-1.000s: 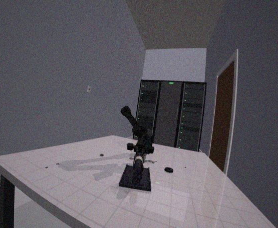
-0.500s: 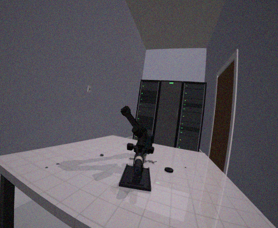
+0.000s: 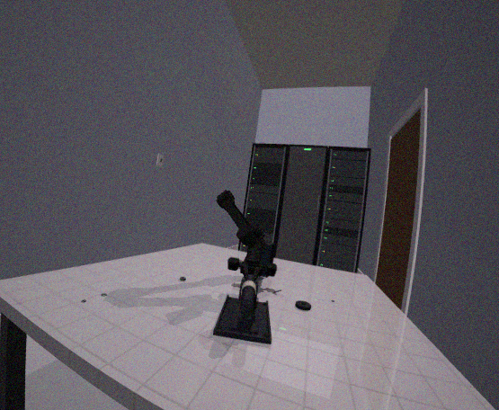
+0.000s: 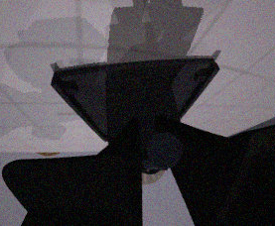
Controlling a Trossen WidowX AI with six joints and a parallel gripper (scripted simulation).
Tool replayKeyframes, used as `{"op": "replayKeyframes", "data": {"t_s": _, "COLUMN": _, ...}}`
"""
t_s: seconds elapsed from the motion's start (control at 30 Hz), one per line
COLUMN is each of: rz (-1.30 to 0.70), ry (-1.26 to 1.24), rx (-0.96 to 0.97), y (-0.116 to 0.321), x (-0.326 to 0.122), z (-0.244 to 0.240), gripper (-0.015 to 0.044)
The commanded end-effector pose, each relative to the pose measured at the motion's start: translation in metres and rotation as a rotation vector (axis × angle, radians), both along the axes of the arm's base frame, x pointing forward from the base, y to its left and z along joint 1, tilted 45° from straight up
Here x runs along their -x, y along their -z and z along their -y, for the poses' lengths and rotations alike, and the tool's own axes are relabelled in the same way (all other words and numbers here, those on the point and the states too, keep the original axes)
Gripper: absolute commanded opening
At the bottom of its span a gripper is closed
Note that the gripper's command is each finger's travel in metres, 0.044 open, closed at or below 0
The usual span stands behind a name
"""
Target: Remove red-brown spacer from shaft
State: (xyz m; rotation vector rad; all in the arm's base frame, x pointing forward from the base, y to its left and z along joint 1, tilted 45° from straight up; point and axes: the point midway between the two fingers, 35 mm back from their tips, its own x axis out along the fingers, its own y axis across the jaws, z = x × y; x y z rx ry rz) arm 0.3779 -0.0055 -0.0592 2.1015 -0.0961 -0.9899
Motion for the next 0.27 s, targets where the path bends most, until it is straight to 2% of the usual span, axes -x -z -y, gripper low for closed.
{"op": "replayKeyframes", "data": {"t_s": 0.0, "rz": 0.000, "ry": 0.000, "rx": 0.000, "y": 0.0000, "x": 0.0000, "z": 0.0000, "gripper": 0.0105}}
{"op": "replayKeyframes", "data": {"t_s": 0.23, "rz": 0.000, "ry": 0.000, "rx": 0.000, "y": 0.0000, "x": 0.0000, "z": 0.0000, "gripper": 0.0289}}
